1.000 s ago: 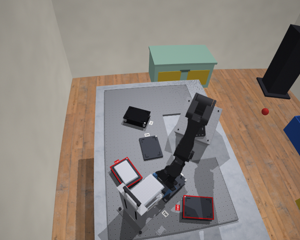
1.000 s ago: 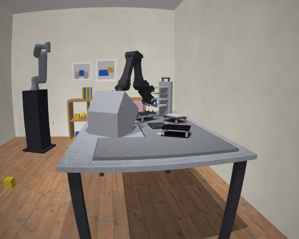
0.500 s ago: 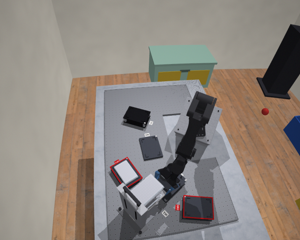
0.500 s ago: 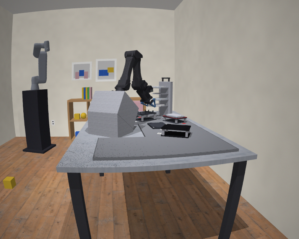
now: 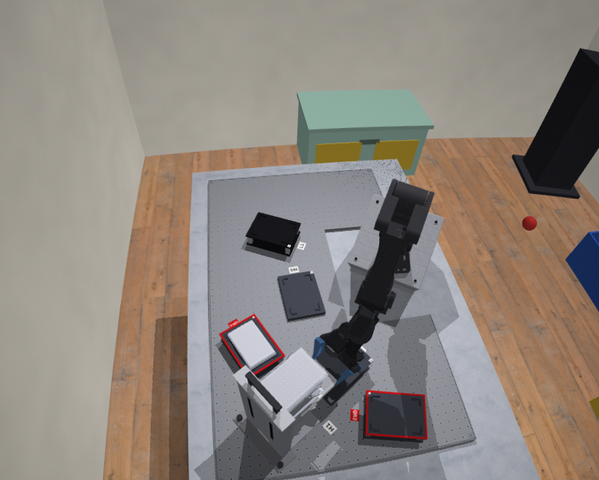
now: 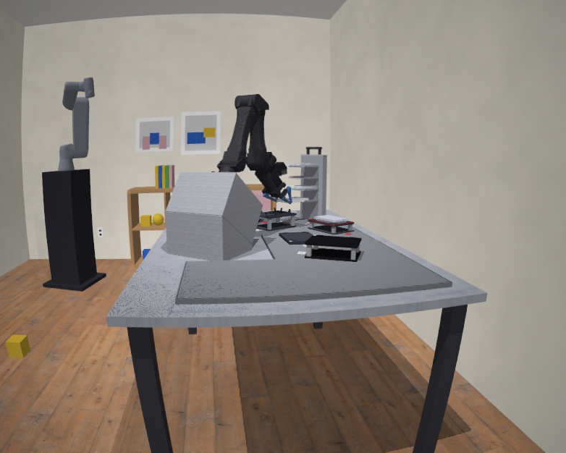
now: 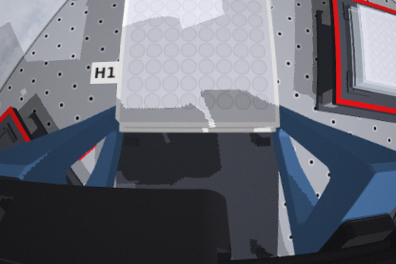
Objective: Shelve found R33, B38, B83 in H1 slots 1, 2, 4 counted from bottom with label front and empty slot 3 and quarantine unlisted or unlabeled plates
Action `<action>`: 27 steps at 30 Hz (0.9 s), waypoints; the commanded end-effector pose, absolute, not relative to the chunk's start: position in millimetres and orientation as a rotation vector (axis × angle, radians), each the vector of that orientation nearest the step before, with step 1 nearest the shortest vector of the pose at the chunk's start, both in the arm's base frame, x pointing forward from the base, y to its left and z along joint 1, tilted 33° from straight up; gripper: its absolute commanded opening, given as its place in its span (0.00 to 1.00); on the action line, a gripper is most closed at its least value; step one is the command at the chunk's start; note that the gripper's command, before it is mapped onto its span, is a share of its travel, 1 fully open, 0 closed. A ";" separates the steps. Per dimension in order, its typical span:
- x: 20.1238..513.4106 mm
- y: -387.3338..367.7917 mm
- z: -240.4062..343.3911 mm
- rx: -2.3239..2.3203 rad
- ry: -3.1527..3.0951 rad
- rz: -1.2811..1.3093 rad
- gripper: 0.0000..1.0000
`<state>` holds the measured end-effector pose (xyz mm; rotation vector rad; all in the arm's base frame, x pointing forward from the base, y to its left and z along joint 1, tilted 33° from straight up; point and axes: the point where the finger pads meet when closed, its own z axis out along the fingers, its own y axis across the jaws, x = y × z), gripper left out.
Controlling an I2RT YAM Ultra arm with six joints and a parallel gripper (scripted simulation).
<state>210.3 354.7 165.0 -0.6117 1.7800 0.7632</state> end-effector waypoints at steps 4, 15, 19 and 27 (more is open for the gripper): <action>201.8 347.3 169.8 -0.591 1.757 0.782 0.86; 194.0 340.6 163.5 -0.592 1.757 0.781 0.86; 190.5 337.6 160.8 -0.591 1.758 0.782 0.86; 183.5 331.5 155.2 -0.591 1.758 0.782 0.86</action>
